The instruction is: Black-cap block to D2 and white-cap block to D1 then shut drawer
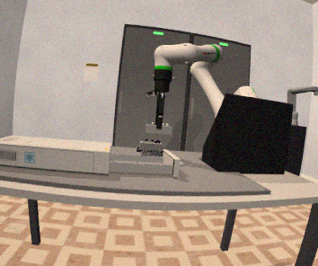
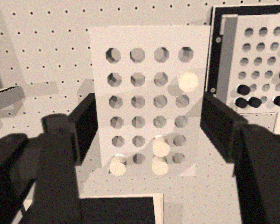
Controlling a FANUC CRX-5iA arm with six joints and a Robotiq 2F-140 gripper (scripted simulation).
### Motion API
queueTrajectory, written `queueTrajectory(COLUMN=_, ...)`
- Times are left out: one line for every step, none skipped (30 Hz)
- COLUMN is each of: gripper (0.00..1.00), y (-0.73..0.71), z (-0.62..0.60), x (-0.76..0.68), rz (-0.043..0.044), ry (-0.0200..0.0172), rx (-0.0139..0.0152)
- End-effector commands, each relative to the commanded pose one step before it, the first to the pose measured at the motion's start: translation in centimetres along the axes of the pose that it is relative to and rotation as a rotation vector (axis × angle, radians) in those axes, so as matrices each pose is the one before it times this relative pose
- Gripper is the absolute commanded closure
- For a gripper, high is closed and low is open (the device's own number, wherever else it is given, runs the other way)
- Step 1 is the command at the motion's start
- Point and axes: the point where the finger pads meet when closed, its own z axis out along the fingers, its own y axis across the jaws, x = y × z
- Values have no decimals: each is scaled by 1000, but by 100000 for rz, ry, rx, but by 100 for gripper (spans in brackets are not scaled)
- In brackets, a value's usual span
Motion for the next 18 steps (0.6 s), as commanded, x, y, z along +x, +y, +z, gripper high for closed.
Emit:
queueTrajectory(gripper=90, y=574, z=-92, x=-192, rz=-13, ry=217, rx=26)
queueTrajectory(gripper=90, y=243, z=0, x=-111, rz=0, ry=0, rx=0)
queueTrajectory(gripper=90, y=243, z=0, x=-111, rz=0, ry=0, rx=0)
queueTrajectory(gripper=90, y=63, z=0, x=-29, rz=2, ry=-3, rx=-3)
queueTrajectory(gripper=90, y=5, z=0, x=-2, rz=-1, ry=1, rx=2)
queueTrajectory(gripper=90, y=3, z=0, x=-2, rz=0, ry=1, rx=1)
queueTrajectory(gripper=90, y=-4, z=-1, x=4, rz=14, ry=-3, rx=-4)
queueTrajectory(gripper=90, y=1, z=1, x=-3, rz=-10, ry=-1, rx=-1)
queueTrajectory(gripper=90, y=0, z=0, x=0, rz=0, ry=0, rx=0)
queueTrajectory(gripper=90, y=0, z=0, x=0, rz=0, ry=0, rx=0)
queueTrajectory(gripper=90, y=0, z=0, x=0, rz=0, ry=0, rx=0)
queueTrajectory(gripper=90, y=0, z=0, x=0, rz=0, ry=0, rx=0)
queueTrajectory(gripper=90, y=0, z=0, x=0, rz=0, ry=0, rx=0)
queueTrajectory(gripper=90, y=0, z=0, x=0, rz=0, ry=0, rx=0)
queueTrajectory(gripper=90, y=0, z=0, x=0, rz=0, ry=0, rx=0)
queueTrajectory(gripper=90, y=0, z=0, x=0, rz=0, ry=0, rx=0)
queueTrajectory(gripper=90, y=0, z=0, x=0, rz=0, ry=0, rx=0)
queueTrajectory(gripper=90, y=0, z=0, x=0, rz=0, ry=0, rx=0)
